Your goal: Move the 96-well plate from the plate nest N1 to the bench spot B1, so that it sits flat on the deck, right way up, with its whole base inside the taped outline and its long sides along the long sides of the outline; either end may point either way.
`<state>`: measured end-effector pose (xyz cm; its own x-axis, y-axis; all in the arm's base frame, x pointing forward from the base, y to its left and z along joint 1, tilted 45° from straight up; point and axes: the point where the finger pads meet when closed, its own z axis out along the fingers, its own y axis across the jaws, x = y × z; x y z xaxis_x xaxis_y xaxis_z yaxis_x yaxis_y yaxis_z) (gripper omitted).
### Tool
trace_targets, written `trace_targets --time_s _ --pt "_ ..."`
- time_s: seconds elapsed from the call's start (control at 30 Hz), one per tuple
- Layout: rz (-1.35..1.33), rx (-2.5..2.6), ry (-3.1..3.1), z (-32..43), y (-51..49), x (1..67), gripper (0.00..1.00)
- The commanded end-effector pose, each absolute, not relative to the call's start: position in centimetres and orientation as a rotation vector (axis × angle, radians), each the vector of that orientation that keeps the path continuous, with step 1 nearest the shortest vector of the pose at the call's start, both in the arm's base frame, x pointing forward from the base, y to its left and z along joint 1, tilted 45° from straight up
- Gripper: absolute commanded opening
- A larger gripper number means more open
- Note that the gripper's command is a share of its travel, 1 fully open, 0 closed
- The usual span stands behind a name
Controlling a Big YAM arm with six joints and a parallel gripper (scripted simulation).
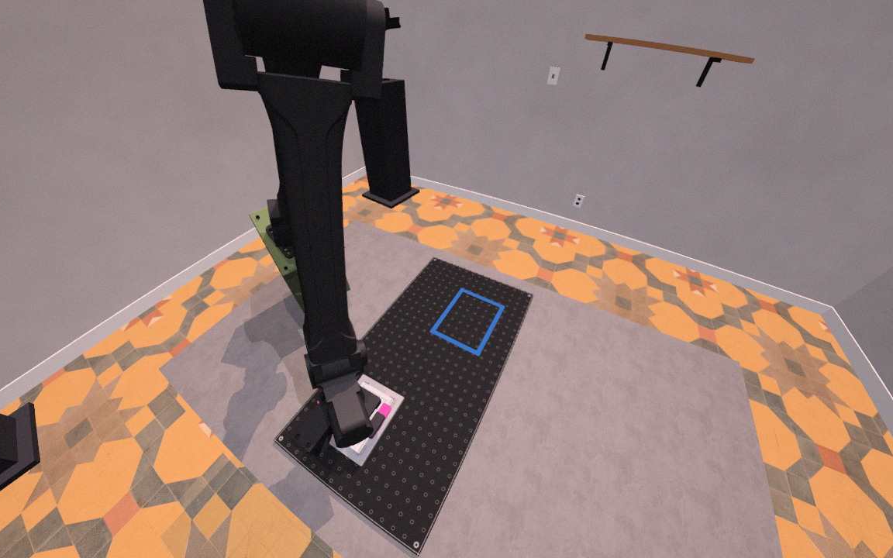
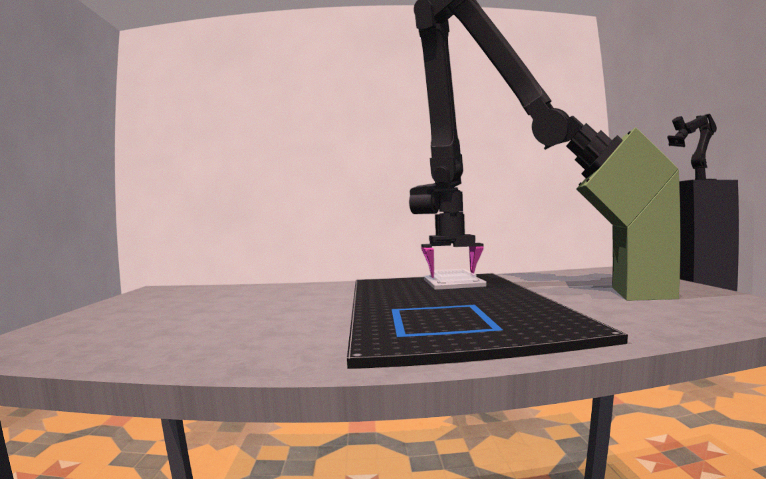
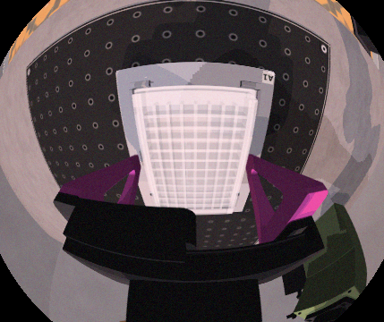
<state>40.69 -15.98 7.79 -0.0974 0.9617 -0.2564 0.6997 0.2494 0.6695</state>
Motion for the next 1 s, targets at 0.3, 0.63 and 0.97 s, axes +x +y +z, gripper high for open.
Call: trace_targets --time_s 0.3,0.63,0.97 --pt "0.510 1.517 1.873 7.40 -15.60 41.13 1.00" --pt "0.510 1.517 1.873 7.40 -15.60 41.13 1.00" --pt "0.513 1.509 1.872 7.56 -15.61 41.28 0.00"
